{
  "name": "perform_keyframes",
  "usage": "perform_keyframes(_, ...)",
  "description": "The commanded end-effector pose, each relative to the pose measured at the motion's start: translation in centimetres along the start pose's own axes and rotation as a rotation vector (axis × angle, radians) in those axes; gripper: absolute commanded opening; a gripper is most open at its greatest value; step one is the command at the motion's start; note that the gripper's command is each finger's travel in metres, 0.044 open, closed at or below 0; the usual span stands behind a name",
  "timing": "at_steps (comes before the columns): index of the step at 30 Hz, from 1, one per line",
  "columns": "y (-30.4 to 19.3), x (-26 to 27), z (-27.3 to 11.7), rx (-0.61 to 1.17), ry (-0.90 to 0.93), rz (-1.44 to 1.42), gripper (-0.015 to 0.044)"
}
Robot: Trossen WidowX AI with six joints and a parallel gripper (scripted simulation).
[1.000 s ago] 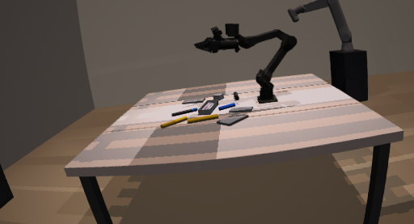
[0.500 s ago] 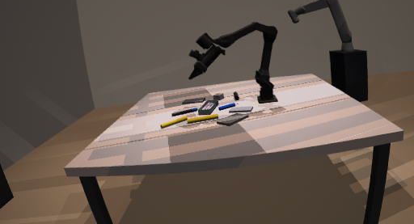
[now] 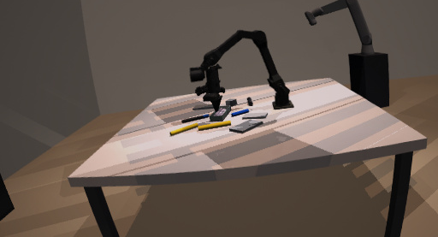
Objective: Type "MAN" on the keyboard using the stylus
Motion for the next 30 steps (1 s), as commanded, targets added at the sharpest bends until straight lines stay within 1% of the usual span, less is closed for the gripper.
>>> perform_keyframes(1, -0.1, 0.1, -0.1, 0.032, -0.015, 0.019, 0.0000)
perform_keyframes(8, -0.1, -0.2, -0.1, 0.032, -0.015, 0.019, 0.0000)
perform_keyframes(13, 1.0, -5.5, -0.1, 0.031, -0.020, 0.019, 0.0000)
perform_keyframes(24, 1.1, -6.0, -0.1, 0.031, -0.020, 0.019, 0.0000)
perform_keyframes(28, 2.1, -10.7, -0.1, 0.030, -0.024, 0.019, 0.0000)
perform_keyframes(30, 2.2, -11.7, -0.2, 0.030, -0.025, 0.019, 0.0000)
Point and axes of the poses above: the point midway between the two fingers, 35 mm back from their tips, its own z axis out along the fingers, its own x axis across the jaws, y = z × x, the point moved 1 cm from there along -z, back along the fingers, and after that the axes turned 12 degrees about z, right-handed, at the moved point
